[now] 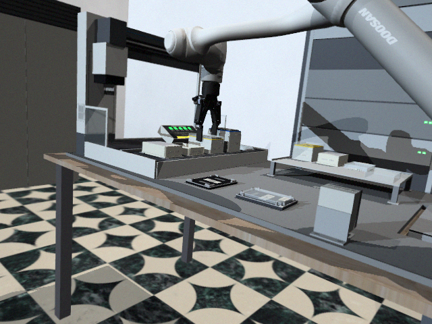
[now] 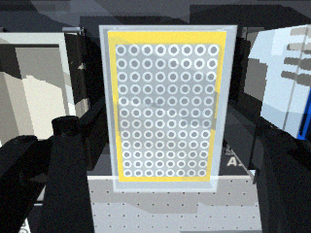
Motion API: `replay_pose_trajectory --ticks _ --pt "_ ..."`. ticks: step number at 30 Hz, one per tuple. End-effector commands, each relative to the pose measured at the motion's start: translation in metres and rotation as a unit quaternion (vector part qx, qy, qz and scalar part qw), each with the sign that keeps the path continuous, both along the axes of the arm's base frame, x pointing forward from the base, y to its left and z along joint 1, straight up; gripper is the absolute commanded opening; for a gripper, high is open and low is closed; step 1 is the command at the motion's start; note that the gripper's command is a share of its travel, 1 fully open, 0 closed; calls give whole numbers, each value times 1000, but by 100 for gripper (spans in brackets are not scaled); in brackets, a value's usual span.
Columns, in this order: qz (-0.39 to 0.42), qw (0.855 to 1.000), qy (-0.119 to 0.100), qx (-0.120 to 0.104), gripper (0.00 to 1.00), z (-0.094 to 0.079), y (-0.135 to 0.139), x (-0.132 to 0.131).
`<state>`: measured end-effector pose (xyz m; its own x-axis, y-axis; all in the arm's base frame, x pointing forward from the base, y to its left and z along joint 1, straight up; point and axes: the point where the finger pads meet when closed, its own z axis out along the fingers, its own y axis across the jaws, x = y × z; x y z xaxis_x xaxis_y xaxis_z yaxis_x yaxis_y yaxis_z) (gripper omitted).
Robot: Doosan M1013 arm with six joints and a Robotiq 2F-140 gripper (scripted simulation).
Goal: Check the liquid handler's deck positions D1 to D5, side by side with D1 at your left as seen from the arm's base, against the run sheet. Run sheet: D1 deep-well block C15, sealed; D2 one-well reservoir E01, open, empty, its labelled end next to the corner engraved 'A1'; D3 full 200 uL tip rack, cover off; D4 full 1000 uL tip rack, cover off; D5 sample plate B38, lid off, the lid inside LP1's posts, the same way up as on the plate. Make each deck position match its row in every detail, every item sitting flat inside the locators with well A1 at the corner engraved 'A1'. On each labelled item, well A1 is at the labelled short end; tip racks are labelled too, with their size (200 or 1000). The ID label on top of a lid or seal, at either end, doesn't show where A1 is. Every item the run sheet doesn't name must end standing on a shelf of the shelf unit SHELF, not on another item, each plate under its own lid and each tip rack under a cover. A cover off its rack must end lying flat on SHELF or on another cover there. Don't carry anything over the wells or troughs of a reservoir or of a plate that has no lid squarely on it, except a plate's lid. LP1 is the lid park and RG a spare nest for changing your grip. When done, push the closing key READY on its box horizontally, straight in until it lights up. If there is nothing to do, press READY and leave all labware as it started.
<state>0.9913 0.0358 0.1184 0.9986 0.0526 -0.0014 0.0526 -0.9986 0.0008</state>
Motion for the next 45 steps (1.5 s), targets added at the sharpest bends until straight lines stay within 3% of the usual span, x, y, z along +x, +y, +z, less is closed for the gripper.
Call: replay_pose_trajectory --ticks 1,10,45 --pt "0 1000 -1 0 10 1 0 0" --pt "0 1000 -1 0 10 1 0 0" --pt "0 1000 -1 0 10 53 0 0"
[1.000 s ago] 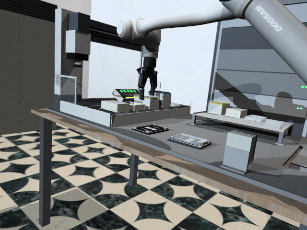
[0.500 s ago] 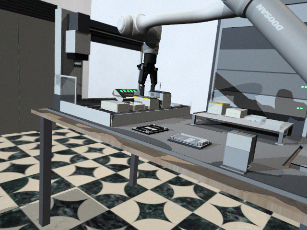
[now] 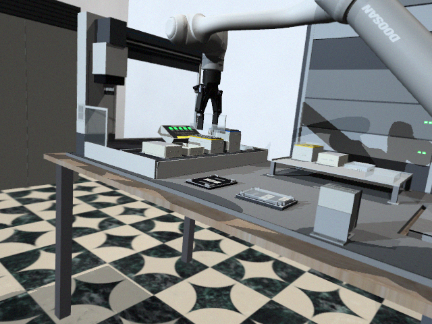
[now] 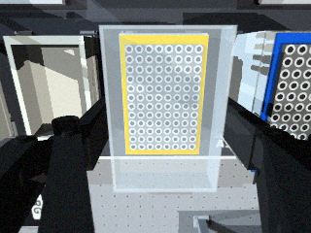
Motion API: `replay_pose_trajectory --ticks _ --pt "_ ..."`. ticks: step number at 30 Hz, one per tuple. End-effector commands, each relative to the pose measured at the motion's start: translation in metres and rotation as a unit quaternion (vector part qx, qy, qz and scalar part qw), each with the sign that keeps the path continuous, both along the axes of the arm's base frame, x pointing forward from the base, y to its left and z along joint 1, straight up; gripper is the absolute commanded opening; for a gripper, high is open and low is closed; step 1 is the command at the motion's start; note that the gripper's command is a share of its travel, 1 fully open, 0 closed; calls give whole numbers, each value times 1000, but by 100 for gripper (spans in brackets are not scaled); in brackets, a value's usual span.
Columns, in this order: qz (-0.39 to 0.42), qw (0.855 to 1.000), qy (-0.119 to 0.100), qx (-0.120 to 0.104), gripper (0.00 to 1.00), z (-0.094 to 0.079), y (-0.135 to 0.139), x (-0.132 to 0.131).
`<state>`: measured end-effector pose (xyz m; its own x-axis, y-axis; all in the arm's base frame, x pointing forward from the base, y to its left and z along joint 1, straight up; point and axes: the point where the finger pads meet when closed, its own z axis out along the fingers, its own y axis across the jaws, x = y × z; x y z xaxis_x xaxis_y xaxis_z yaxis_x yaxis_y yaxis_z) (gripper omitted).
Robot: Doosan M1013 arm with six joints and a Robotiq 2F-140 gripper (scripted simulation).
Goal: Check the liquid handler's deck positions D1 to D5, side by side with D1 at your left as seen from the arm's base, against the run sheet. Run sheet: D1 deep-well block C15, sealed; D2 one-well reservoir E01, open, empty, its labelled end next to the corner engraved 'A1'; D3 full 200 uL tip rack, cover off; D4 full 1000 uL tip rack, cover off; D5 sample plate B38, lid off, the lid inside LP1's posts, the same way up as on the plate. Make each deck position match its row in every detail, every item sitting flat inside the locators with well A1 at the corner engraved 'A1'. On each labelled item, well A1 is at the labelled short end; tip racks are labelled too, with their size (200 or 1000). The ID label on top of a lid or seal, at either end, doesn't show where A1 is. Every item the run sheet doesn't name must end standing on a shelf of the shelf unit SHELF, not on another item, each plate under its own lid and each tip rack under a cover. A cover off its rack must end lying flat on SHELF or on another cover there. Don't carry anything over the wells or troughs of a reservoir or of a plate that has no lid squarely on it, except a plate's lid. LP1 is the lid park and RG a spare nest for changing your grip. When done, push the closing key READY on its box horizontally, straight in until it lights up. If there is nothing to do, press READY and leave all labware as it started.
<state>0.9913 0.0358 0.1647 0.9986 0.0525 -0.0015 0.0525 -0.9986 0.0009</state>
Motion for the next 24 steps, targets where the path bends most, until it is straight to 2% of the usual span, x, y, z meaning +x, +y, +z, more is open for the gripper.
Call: replay_pose_trajectory --ticks 1,24 --pt "0 1000 -1 0 10 8 0 0" --pt "0 1000 -1 0 10 43 0 0"
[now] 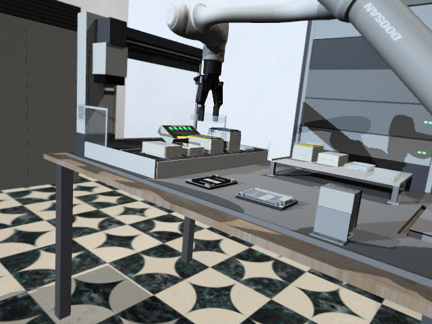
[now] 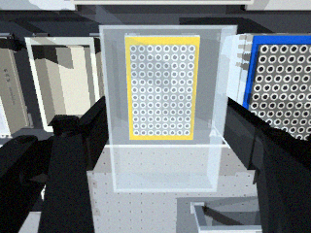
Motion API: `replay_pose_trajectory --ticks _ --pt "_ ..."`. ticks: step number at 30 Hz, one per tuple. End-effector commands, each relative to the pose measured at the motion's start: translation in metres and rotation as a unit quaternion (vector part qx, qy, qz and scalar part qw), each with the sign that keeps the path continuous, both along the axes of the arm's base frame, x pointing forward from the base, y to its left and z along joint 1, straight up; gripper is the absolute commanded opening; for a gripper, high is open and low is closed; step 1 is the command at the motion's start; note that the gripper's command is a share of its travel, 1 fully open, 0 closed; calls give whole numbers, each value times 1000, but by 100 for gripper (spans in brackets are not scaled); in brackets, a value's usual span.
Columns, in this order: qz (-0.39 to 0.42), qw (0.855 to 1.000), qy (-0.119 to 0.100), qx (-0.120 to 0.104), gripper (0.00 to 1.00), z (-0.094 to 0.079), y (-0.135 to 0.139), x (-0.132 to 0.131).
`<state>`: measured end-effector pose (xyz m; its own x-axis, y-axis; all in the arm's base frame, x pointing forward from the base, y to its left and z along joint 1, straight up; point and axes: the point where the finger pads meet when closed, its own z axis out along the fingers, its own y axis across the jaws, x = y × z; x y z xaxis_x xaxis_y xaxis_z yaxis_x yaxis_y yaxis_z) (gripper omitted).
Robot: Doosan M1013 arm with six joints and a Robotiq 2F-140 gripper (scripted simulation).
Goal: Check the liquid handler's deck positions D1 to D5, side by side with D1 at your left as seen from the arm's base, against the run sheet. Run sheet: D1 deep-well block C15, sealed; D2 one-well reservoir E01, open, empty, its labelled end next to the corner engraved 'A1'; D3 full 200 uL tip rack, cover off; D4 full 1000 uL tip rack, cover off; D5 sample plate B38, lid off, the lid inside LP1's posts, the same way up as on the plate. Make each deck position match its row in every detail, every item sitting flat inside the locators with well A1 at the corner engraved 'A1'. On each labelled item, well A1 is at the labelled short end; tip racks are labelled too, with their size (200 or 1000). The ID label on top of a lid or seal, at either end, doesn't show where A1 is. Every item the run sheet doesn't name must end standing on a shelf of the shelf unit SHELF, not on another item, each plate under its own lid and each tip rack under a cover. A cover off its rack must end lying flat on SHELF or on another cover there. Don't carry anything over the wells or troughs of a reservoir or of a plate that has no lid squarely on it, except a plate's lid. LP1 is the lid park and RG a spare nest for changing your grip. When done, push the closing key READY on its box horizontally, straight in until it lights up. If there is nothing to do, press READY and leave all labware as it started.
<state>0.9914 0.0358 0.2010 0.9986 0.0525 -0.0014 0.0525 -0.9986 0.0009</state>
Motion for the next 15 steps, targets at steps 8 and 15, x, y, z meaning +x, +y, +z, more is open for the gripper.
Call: replay_pose_trajectory --ticks 8,15 --pt "0 1000 -1 0 10 17 0 0" --pt "0 1000 -1 0 10 29 0 0"
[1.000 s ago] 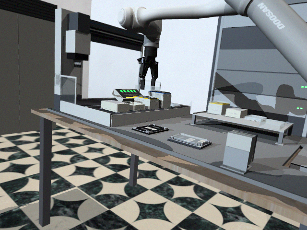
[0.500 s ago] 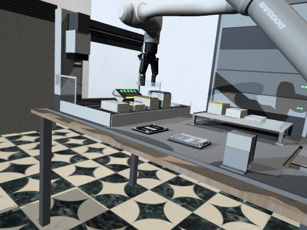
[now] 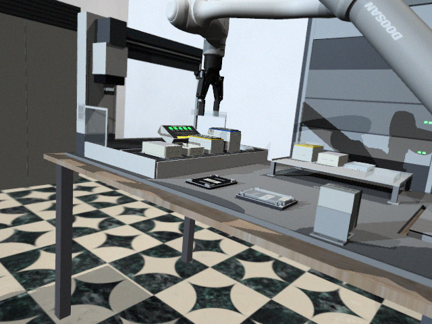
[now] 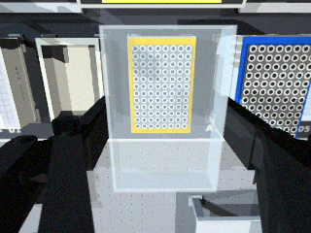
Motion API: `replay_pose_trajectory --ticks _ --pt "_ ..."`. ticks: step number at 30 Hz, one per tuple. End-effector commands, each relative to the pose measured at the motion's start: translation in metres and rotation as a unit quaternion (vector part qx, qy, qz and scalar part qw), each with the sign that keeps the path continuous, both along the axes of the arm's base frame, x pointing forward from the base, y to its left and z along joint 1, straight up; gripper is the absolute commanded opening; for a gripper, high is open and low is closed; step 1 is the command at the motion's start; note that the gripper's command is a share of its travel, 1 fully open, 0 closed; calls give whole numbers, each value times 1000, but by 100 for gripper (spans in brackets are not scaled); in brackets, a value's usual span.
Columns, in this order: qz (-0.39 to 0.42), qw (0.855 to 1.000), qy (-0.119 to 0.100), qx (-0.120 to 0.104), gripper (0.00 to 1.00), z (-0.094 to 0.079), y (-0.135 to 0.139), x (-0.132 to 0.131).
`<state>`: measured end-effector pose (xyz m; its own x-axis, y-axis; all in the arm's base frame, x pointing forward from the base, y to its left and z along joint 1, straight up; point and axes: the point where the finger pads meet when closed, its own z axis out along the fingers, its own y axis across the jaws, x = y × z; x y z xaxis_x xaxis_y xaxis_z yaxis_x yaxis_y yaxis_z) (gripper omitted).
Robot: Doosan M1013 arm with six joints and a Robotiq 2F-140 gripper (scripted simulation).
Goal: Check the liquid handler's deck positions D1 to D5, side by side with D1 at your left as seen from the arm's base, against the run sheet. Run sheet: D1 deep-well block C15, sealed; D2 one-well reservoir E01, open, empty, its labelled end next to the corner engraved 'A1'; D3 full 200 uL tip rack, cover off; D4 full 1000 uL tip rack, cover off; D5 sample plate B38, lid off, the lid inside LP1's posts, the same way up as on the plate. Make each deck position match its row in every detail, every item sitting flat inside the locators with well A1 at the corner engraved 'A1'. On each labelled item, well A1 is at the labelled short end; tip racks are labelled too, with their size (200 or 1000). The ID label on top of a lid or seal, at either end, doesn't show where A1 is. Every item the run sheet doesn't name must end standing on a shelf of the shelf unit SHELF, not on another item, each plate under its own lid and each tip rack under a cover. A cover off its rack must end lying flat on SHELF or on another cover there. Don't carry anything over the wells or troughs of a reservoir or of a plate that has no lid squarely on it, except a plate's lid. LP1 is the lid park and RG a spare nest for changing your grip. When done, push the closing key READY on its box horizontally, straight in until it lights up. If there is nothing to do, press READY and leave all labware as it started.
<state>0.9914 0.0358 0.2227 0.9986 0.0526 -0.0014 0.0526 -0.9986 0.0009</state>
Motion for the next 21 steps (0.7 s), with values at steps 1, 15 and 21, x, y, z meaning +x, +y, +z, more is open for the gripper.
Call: replay_pose_trajectory --ticks 1,15,21 --pt "0 1000 -1 0 10 9 0 0" --pt "0 1000 -1 0 10 29 0 0" --pt "0 1000 -1 0 10 39 0 0"
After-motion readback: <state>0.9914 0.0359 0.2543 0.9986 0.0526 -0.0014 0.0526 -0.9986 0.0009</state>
